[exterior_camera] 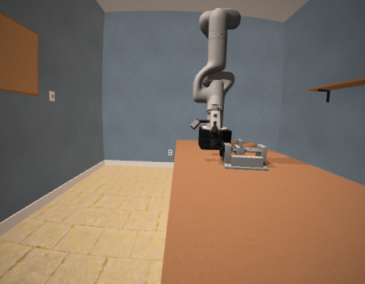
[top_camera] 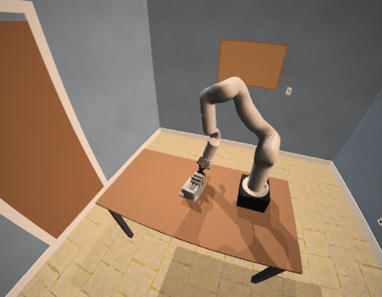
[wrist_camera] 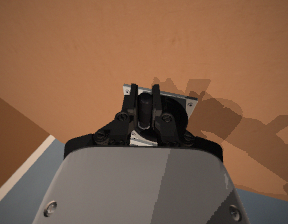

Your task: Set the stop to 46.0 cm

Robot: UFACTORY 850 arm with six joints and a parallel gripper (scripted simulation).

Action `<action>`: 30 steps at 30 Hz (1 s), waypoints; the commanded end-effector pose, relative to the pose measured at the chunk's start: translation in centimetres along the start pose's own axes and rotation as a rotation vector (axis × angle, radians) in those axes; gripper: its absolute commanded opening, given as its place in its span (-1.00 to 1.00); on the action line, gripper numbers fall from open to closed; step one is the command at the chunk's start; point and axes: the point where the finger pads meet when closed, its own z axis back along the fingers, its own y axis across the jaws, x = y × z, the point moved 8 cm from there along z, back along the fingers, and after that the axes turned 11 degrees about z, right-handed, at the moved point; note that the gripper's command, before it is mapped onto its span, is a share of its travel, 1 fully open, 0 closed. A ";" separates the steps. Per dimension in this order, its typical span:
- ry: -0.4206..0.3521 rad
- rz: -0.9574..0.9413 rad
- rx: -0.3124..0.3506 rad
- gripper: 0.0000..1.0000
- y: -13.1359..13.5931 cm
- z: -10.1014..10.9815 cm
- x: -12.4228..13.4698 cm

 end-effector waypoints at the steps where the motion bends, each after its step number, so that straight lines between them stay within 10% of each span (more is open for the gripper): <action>1: 0.000 0.000 0.000 -0.88 -0.4 -0.4 -0.1; 30: 0.000 0.000 0.000 -0.88 -0.7 -2.5 -0.1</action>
